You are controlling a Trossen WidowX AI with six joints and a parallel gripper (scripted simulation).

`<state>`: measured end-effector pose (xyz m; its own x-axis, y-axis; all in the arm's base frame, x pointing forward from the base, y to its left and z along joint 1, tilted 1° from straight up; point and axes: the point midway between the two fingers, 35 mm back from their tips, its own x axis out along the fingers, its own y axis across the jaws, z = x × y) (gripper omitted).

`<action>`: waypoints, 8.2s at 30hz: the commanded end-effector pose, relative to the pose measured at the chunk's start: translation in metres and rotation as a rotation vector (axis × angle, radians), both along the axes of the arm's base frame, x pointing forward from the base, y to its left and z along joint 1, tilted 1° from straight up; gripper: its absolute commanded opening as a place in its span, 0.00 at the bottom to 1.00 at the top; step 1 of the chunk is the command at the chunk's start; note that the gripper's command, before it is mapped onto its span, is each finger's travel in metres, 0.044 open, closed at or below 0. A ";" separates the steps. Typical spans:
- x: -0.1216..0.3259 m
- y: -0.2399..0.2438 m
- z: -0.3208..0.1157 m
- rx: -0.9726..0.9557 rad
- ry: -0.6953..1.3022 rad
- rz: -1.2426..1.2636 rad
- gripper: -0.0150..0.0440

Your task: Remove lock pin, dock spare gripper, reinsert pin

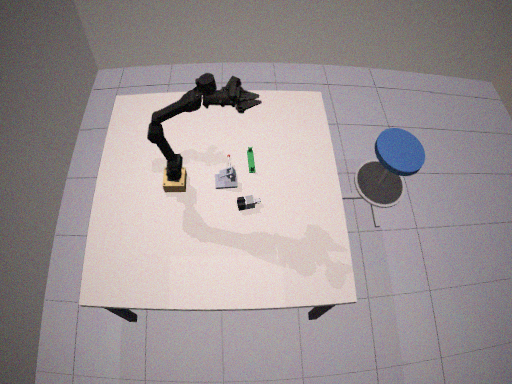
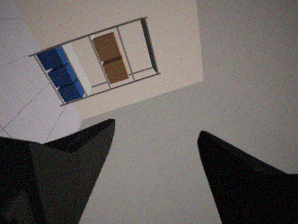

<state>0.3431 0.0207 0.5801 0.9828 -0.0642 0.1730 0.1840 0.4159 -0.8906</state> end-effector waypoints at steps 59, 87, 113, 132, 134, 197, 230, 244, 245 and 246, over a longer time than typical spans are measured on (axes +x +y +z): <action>-0.081 0.110 -0.501 -0.496 1.657 0.514 0.76; -0.079 0.110 -0.546 -0.496 1.657 0.514 0.76; -0.080 0.109 -0.559 -0.496 1.658 0.514 0.26; -0.080 0.114 -0.549 -0.369 1.638 0.642 0.25; -0.080 0.116 -0.548 -0.358 1.634 0.655 0.25; -0.088 0.167 -0.538 -0.359 1.637 0.662 0.25; -0.095 0.184 -0.512 -0.363 1.650 0.667 0.25; -0.086 0.189 -0.509 -0.363 1.650 0.667 0.25; -0.083 0.191 -0.508 -0.363 1.650 0.667 0.25; -0.081 0.192 -0.508 -0.363 1.650 0.667 0.25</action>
<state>0.2557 0.2090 0.0701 -0.0177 0.1819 -0.9832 -0.9814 -0.1912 -0.0177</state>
